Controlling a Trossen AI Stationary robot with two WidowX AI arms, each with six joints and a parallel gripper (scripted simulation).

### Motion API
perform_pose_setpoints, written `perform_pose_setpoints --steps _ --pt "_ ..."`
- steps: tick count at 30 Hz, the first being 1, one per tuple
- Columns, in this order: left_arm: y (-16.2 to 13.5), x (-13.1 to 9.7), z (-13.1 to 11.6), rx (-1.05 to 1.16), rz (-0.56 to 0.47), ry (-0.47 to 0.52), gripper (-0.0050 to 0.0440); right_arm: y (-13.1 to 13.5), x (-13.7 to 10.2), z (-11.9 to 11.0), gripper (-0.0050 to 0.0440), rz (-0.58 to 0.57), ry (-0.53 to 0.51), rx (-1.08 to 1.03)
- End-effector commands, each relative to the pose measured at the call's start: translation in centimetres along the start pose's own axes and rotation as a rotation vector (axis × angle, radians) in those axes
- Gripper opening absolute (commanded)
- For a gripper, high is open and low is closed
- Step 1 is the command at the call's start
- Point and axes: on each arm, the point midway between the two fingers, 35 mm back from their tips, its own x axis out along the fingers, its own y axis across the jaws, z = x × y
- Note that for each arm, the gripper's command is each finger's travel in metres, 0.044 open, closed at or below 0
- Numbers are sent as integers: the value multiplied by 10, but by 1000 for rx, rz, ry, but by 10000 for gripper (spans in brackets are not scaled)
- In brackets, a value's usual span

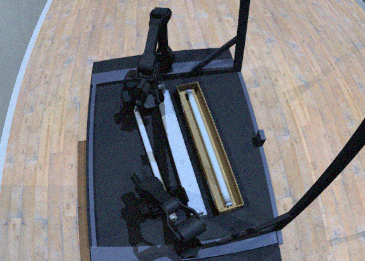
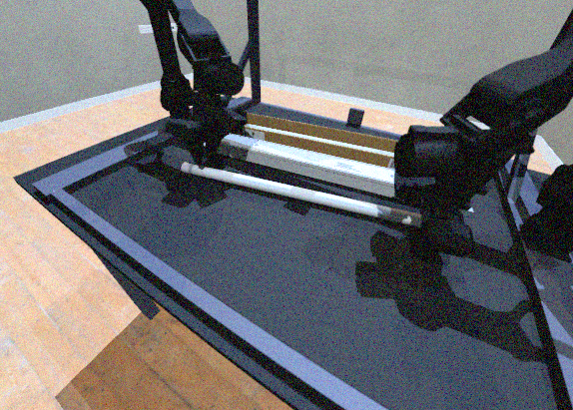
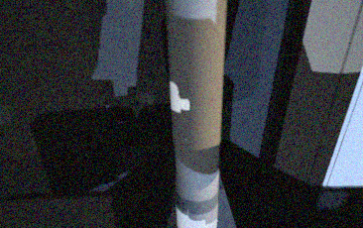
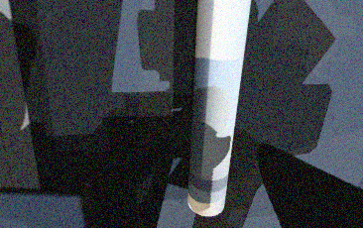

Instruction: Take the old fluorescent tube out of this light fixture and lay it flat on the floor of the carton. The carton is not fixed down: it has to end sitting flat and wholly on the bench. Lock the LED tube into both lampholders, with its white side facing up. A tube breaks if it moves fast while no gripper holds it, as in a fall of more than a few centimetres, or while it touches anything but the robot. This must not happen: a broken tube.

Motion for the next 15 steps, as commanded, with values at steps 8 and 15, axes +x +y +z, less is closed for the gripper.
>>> perform_pose_setpoints --steps 8,15 --pt "0 -3 3 9 1 -13 77 -1 24 -2 230 -26 -5 10" --pt "0 -3 3 9 1 -13 77 -5 20 2 158 -36 -21 17"
